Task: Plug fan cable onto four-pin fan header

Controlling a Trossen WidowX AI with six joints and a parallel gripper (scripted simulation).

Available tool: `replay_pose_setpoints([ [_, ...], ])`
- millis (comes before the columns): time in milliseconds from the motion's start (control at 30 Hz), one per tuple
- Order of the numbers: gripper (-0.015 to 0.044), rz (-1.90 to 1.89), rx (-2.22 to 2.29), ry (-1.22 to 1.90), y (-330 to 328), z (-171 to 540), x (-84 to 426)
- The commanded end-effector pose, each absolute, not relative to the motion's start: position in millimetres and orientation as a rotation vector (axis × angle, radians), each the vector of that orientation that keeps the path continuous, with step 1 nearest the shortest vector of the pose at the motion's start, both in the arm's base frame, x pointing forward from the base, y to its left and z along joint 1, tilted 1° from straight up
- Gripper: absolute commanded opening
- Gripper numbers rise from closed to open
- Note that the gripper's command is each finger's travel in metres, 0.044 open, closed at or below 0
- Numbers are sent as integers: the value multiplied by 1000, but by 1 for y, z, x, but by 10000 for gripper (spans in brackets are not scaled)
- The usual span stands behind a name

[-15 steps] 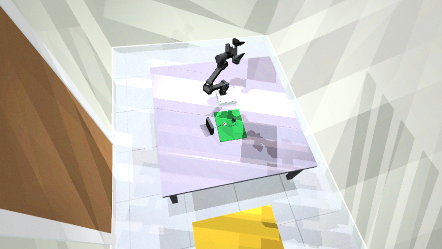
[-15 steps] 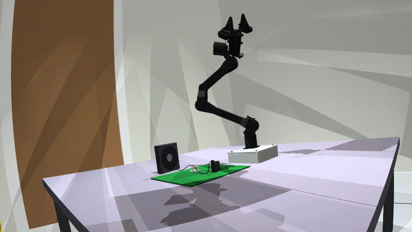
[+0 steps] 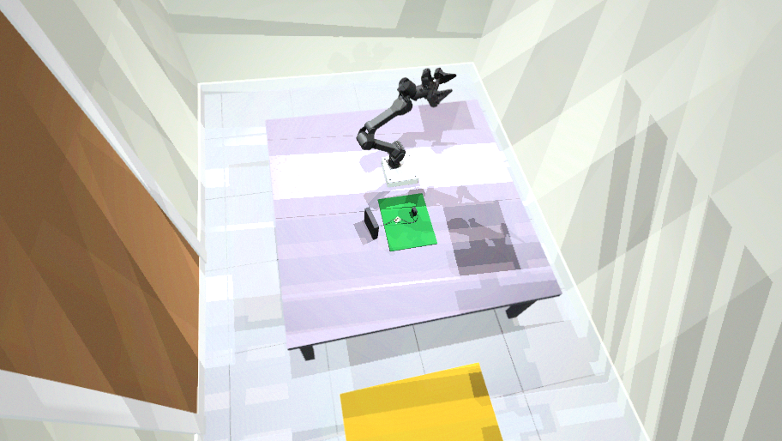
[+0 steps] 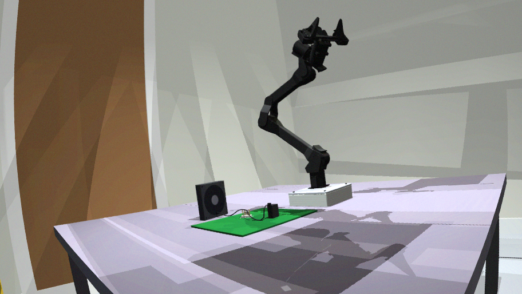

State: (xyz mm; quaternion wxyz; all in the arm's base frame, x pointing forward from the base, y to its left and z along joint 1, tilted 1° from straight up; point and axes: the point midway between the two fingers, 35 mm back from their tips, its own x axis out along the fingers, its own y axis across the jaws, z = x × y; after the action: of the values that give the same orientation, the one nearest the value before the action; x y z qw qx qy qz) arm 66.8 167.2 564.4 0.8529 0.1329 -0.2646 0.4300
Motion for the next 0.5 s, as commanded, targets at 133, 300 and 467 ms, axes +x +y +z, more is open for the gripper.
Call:
replay_pose_setpoints([
  [133, 440, 808, -93, -353, 238, 503, 125],
  [300, 440, 692, -294, -200, 248, 458, 182],
  [467, 440, 625, -398, -6, 245, 412, 227],
])
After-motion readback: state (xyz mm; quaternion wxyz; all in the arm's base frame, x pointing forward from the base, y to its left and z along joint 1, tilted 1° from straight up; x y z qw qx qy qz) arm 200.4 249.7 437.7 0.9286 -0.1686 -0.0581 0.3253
